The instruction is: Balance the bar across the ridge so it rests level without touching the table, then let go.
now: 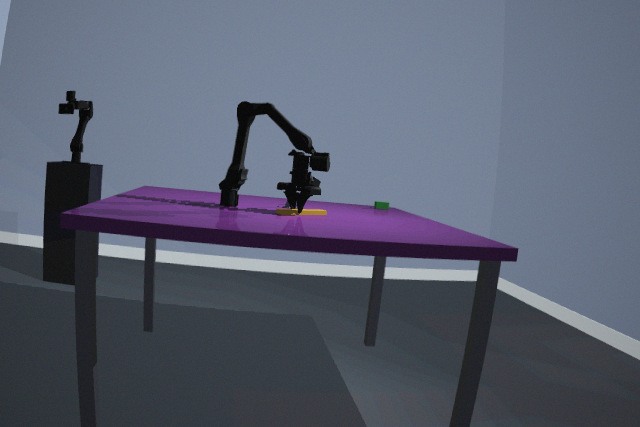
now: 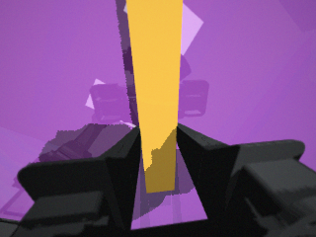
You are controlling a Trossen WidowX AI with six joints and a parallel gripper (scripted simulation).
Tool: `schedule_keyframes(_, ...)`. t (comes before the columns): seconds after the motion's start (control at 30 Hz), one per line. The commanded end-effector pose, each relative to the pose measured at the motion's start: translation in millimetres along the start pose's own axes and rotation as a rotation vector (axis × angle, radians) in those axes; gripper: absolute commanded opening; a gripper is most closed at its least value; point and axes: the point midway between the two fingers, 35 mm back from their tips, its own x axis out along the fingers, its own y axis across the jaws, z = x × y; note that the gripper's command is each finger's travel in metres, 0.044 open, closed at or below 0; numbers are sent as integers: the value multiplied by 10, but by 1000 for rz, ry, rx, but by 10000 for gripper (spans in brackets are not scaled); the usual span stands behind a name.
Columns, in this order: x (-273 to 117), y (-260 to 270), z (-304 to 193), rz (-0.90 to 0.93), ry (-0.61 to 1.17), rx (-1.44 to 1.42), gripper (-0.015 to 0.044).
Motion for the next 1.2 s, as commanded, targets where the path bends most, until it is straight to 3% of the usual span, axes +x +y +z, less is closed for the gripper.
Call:
schedule_keyframes(0.0,0,0,0,0,0,0,117)
schedule_keyframes(0.07,0,0,0,0,0,0,104)
schedule_keyframes(0.2,-60,-10,6,0,0,0,0)
schedule_keyframes(1.17,-796,-19,11,-1,3,3,0)
